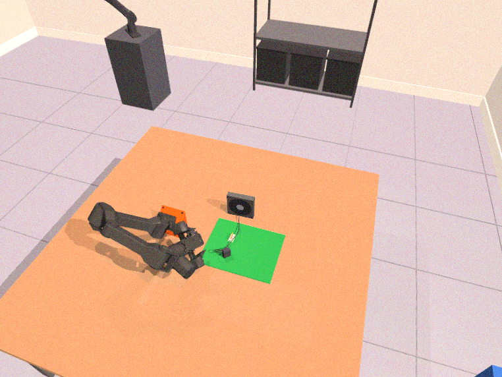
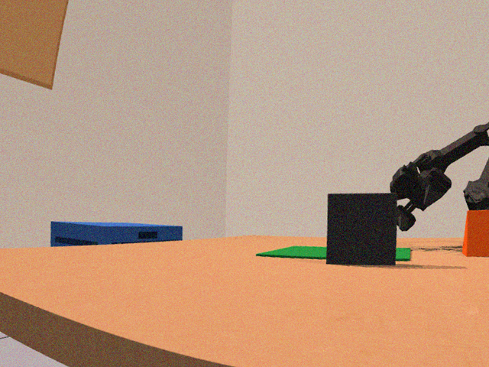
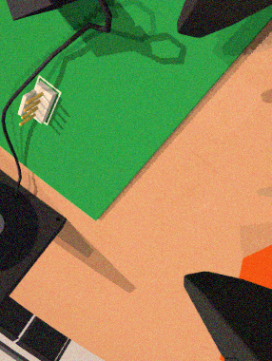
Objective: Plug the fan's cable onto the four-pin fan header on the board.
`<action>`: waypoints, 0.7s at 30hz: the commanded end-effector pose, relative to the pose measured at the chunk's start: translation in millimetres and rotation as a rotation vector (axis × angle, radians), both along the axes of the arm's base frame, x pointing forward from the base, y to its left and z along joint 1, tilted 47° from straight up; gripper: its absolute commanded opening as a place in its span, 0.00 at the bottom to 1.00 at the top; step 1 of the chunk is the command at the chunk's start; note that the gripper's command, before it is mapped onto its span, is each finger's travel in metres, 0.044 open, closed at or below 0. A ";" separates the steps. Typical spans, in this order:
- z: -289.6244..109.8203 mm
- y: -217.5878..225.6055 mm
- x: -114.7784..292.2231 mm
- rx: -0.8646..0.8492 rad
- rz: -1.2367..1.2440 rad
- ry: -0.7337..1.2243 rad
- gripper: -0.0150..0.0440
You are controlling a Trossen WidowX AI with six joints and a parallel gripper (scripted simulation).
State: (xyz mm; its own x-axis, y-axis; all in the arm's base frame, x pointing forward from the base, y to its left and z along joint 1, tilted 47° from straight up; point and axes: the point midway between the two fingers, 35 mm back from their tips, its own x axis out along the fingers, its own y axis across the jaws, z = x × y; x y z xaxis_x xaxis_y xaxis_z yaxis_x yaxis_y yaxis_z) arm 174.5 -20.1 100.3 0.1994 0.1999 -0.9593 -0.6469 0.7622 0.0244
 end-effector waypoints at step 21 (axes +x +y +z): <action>2.9 -1.1 -0.6 -0.344 -0.153 0.313 1.00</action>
State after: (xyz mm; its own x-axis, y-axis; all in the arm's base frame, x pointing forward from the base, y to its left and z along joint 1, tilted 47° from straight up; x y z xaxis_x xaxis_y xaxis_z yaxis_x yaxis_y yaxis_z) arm 171.1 -20.7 100.4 -0.0803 -0.0847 -0.9932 -0.5397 0.8414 -0.0281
